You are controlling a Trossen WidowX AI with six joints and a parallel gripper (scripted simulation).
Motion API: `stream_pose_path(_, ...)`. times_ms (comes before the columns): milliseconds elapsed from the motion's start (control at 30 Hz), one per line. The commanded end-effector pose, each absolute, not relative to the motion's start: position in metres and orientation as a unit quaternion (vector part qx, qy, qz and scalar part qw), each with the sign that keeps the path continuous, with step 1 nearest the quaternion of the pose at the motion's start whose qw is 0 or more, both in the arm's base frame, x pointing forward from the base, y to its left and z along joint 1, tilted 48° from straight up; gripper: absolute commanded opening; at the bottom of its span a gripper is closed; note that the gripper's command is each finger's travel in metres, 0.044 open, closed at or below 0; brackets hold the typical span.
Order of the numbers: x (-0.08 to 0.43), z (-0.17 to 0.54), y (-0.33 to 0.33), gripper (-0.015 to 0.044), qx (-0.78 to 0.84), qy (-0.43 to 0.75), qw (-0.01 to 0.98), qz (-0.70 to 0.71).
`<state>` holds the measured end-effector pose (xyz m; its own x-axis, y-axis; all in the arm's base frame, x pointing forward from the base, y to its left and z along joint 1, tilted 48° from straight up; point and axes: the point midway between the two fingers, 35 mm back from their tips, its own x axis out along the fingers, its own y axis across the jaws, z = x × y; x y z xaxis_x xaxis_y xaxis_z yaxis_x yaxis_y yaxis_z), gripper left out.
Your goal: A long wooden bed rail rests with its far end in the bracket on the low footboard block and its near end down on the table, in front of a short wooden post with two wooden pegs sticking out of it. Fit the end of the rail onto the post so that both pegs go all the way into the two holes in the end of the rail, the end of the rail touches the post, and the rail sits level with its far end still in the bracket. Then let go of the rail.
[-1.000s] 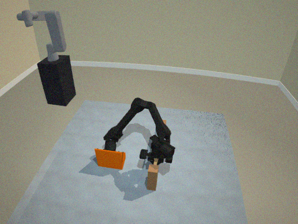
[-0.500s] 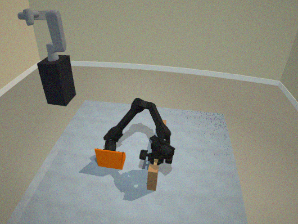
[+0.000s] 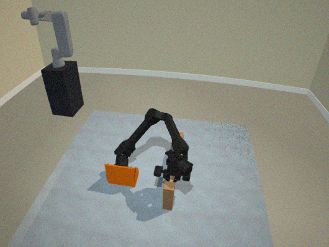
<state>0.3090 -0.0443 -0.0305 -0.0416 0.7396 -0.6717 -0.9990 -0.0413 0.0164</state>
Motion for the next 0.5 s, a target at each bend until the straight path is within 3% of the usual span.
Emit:
stream_pose_path(0,0.31,-0.0312,-0.0485,0.0,-0.258,0.254,0.646,0.672)
stream_pose_path(467,0.3101,-0.0339,-0.051,0.0,-0.258,0.255,0.646,0.672)
